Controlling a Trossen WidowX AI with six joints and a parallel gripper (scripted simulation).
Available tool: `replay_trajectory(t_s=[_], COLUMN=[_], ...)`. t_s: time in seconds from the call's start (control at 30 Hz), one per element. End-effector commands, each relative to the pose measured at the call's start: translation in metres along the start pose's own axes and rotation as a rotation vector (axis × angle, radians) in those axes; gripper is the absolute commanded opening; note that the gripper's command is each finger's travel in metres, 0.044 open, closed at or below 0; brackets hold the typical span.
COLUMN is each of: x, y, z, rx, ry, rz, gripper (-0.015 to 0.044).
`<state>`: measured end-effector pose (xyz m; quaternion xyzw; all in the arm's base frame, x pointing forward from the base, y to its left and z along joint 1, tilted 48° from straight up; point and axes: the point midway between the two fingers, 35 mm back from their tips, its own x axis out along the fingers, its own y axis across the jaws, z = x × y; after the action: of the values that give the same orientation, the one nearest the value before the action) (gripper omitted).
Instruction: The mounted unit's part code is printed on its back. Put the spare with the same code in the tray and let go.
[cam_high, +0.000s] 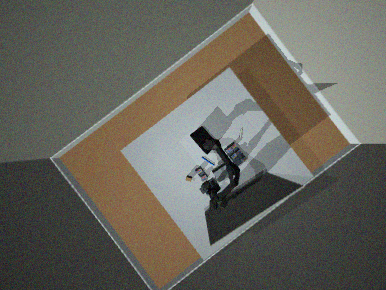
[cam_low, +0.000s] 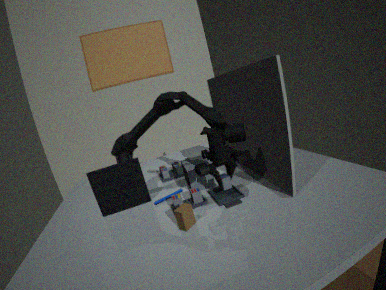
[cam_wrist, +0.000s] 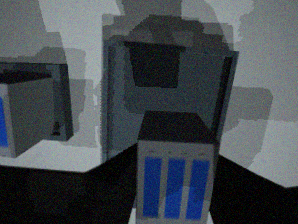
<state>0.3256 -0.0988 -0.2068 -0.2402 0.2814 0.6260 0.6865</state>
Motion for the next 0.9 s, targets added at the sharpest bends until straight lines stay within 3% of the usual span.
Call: replay_trajectory(t_s=[0.0, 0.47, 0.87], x=[0.006, 0.021, 0.018], y=[0.002, 0.005, 0.003], z=[0.0, 0.001, 0.002], rx=[0.009, 0.008, -0.001], ry=[-0.005, -0.009, -0.004], rz=[-0.002, -0.002, 0.001], gripper=[0.0, 0.0, 0.0315])
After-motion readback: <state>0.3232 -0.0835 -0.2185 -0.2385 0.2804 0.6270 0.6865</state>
